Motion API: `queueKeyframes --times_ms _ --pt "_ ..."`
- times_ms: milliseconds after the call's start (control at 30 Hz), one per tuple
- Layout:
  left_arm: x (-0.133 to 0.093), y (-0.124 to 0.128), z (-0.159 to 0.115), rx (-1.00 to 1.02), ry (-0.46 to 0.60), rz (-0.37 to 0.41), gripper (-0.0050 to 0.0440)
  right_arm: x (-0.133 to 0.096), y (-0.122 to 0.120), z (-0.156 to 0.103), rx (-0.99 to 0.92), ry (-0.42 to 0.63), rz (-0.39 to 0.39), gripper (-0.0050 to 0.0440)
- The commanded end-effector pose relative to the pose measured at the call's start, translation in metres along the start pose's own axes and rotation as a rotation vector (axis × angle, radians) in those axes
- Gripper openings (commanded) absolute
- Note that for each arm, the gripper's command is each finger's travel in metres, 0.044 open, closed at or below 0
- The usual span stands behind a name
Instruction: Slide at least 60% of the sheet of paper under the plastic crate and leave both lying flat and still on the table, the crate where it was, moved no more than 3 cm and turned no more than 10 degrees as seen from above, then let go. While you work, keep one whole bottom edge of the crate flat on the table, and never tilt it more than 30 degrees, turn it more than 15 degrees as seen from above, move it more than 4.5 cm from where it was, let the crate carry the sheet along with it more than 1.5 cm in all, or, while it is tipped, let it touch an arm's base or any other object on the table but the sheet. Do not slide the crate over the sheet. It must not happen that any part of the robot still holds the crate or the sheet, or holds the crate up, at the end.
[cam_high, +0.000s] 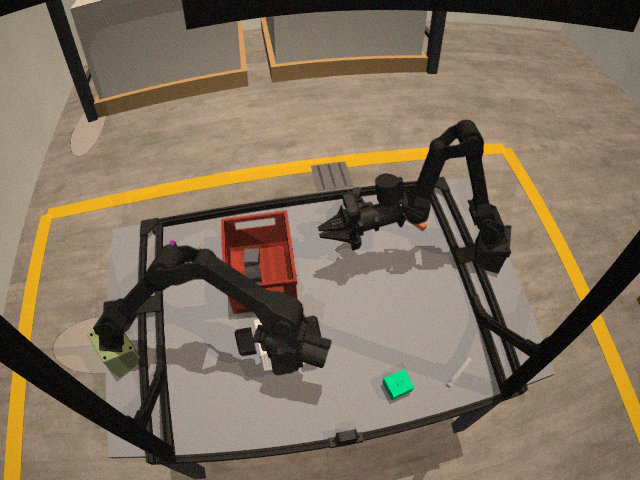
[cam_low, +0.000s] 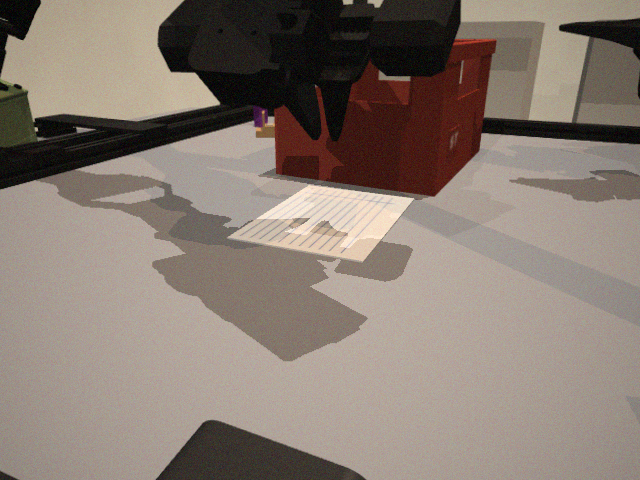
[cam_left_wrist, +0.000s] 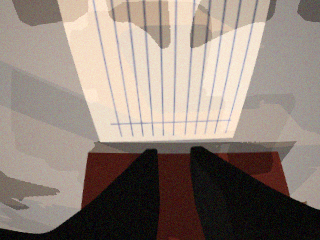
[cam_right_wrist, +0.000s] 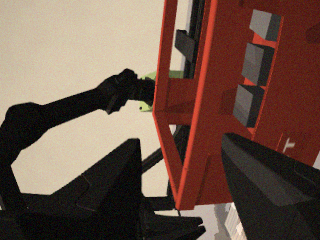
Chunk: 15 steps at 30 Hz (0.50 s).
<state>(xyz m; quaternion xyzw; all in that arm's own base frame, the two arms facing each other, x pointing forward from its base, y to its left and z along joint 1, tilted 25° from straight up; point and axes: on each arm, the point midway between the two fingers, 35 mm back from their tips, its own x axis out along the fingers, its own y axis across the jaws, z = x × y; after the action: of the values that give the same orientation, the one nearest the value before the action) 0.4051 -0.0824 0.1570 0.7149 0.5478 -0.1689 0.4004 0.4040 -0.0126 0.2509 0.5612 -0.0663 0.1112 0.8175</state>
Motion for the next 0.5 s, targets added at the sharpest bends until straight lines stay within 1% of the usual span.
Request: queueKeyframes --times_ms 0,400,467 --pt "0.001 0.000 0.000 0.005 0.005 -0.001 0.0060 0.011 -0.006 0.000 0.024 -0.005 0.000 0.0150" --pt "0.001 0.000 0.000 0.005 0.005 -0.001 0.0060 0.042 -0.025 -0.001 0.101 -0.017 0.015 0.0150" --pt "0.001 0.000 0.000 0.005 0.005 -0.001 0.0060 0.042 -0.025 -0.001 0.101 -0.017 0.015 0.0150"
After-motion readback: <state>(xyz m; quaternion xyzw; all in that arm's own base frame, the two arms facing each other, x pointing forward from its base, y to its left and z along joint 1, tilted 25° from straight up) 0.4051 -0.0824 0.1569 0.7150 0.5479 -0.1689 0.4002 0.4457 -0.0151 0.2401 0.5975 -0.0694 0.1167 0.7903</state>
